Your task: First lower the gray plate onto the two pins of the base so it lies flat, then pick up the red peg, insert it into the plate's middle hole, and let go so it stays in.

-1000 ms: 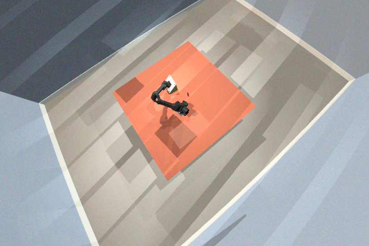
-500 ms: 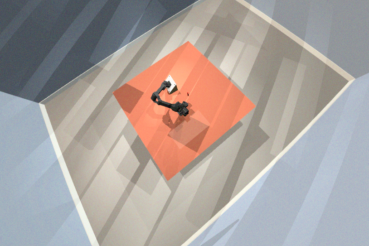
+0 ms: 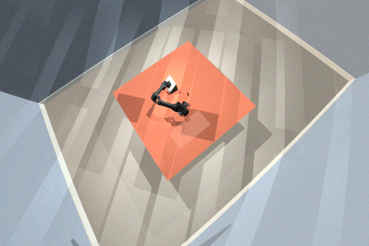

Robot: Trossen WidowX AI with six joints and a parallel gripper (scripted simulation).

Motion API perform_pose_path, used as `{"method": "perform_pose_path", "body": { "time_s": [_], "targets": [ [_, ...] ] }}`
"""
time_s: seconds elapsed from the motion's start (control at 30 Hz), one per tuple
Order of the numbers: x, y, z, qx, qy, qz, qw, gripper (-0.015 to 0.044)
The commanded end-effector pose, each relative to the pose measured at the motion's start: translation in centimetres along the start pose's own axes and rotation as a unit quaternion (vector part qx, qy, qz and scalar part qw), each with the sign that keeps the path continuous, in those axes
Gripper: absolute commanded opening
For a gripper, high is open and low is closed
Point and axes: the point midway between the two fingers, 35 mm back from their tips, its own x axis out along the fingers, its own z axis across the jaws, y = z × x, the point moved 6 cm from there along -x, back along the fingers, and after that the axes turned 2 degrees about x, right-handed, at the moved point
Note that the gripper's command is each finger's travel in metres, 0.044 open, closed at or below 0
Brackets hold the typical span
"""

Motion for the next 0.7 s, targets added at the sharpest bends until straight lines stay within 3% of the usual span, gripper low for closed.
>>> {"method": "perform_pose_path", "body": {
  "time_s": [0.0,0.33,0.5,0.67],
  "targets": [
    [0.0,0.0,0.0,0.001,0.0,0.0,1.0,0.0184],
    [0.0,0.0,0.0,0.001,0.0,0.0,1.0,0.044],
    [-1.0,0.0,-0.2,0.0,0.0,-0.001,1.0,0.044],
    [-9.2,-0.2,-0.5,-0.004,-0.001,-0.002,1.0,0.044]
  ]
}}
